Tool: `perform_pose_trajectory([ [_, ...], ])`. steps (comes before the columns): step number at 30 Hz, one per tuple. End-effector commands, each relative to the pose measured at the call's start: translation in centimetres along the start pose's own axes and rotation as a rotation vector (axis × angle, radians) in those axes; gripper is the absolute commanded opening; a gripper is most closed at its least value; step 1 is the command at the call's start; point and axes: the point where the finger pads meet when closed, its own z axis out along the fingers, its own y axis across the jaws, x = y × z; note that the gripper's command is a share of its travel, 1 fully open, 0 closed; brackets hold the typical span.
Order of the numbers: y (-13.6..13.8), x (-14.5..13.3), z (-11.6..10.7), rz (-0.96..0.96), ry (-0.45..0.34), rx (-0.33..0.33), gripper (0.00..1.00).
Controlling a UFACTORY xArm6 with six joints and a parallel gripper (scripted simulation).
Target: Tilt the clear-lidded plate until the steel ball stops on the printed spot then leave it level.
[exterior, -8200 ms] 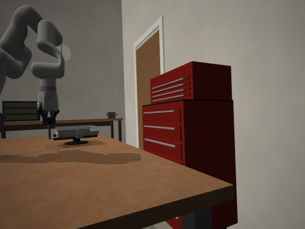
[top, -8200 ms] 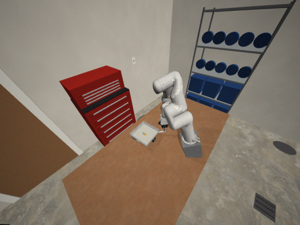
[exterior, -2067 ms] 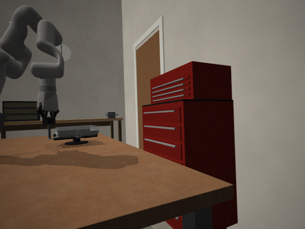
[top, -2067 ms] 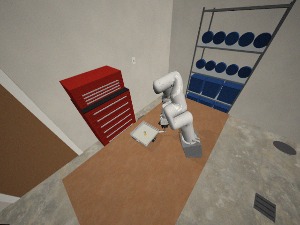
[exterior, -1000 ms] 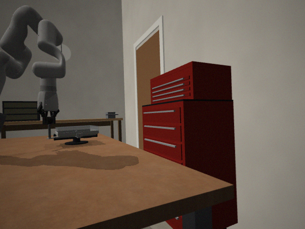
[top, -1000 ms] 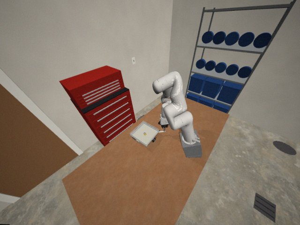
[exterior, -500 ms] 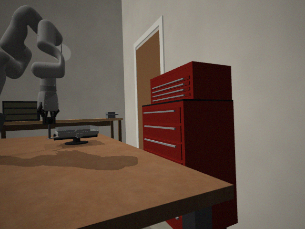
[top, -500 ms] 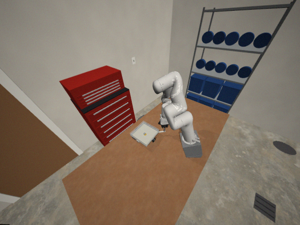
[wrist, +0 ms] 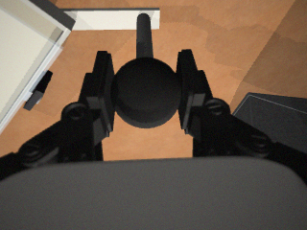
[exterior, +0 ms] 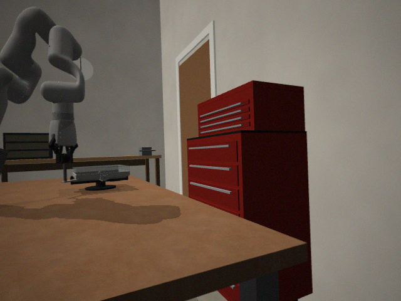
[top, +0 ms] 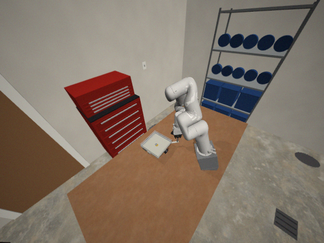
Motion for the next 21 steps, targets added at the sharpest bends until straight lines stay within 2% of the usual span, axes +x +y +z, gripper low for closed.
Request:
perform_pose_trajectory([
  [1, 0.05, 0.13, 0.15, 0.0, -0.002, 0.001, 0.0],
  [21, 0.09, -0.15, 0.26, 0.0, -0.002, 0.001, 0.0],
])
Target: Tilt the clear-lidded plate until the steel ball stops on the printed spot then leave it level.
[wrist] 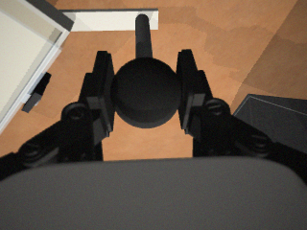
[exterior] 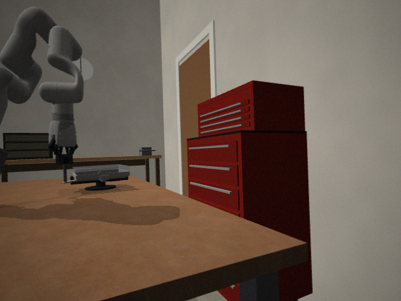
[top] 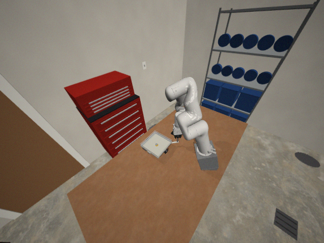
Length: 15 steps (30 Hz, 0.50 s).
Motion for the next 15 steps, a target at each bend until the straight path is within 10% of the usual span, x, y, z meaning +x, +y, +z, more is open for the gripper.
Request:
perform_pose_trajectory([
  [1, -0.04, -0.21, -0.06, -0.001, -0.002, 0.001, 0.0],
  [15, -0.07, 0.42, -0.13, -0.001, -0.002, 0.001, 0.0],
])
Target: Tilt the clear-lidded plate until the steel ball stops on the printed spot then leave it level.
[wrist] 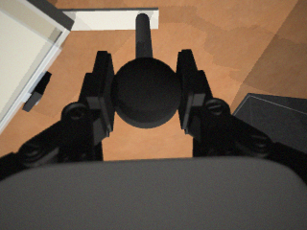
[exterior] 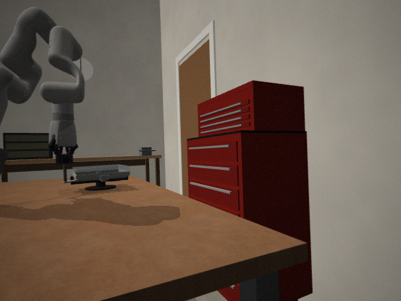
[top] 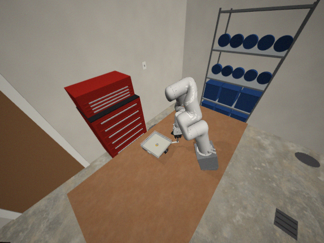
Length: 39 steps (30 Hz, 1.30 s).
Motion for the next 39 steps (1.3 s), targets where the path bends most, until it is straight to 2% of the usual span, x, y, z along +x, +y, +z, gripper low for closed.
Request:
perform_pose_trajectory([
  [1, -0.05, 0.42, -0.07, -0.001, 0.002, 0.001, 0.0],
  [39, -0.14, 0.3, -0.29, -0.001, 0.002, 0.001, 0.0],
])
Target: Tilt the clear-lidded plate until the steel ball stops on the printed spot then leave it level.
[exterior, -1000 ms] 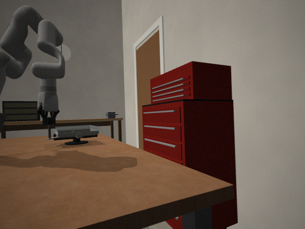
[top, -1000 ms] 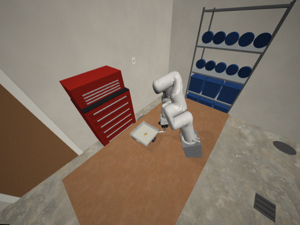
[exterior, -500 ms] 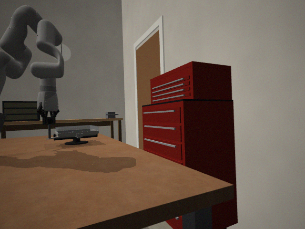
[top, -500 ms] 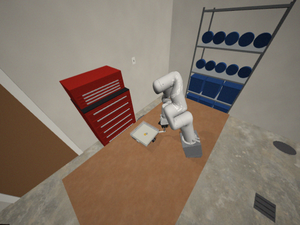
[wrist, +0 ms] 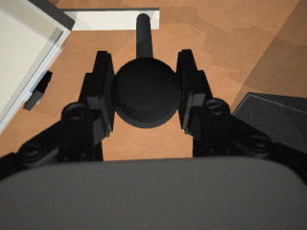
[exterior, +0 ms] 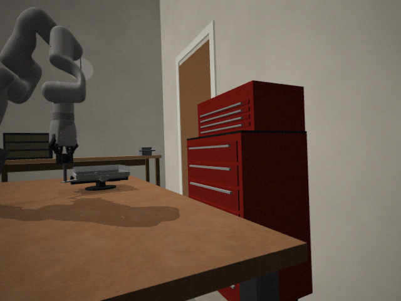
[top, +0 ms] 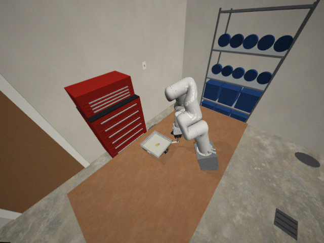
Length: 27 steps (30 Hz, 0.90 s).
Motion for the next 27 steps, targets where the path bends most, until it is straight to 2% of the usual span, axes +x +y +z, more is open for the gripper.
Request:
perform_pose_trajectory([
  [1, -0.07, 0.26, -0.11, 0.0, 0.005, 0.001, 0.0],
  [27, -0.11, 0.08, -0.2, 0.0, 0.005, 0.001, 0.0],
])
